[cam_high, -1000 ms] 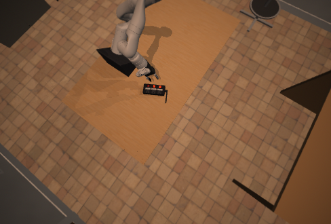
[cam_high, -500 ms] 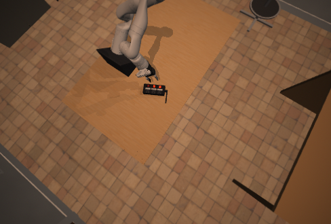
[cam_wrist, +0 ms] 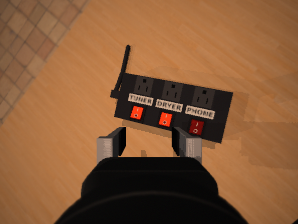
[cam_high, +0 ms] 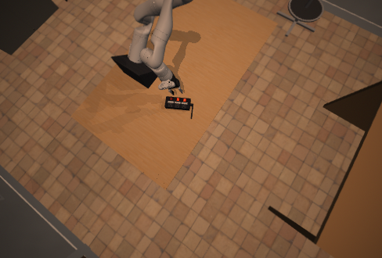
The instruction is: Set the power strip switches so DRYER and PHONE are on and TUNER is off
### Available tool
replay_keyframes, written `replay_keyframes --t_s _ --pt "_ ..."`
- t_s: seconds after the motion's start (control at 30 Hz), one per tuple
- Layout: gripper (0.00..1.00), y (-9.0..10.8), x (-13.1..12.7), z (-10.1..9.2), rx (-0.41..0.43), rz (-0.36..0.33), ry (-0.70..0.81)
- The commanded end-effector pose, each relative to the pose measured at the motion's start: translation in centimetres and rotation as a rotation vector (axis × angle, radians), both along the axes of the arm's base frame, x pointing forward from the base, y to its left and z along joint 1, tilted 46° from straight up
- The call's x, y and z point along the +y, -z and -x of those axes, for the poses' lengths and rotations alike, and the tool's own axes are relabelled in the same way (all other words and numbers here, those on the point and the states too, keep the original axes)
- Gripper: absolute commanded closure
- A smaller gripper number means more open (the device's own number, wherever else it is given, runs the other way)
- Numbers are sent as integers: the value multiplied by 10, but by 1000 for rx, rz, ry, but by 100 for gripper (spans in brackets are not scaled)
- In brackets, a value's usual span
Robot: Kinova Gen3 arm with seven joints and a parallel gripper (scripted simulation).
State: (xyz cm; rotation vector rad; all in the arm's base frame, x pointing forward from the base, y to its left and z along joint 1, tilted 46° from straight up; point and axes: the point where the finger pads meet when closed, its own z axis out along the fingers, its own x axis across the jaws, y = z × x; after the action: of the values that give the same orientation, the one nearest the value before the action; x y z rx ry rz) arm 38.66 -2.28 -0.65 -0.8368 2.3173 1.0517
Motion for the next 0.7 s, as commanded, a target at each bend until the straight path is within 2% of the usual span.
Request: replay_keyframes --t_s 0.0,0.67 --pt "0 0 0 -1 -1 1 -1" --pt "0 8 4 -1 80 21 10"
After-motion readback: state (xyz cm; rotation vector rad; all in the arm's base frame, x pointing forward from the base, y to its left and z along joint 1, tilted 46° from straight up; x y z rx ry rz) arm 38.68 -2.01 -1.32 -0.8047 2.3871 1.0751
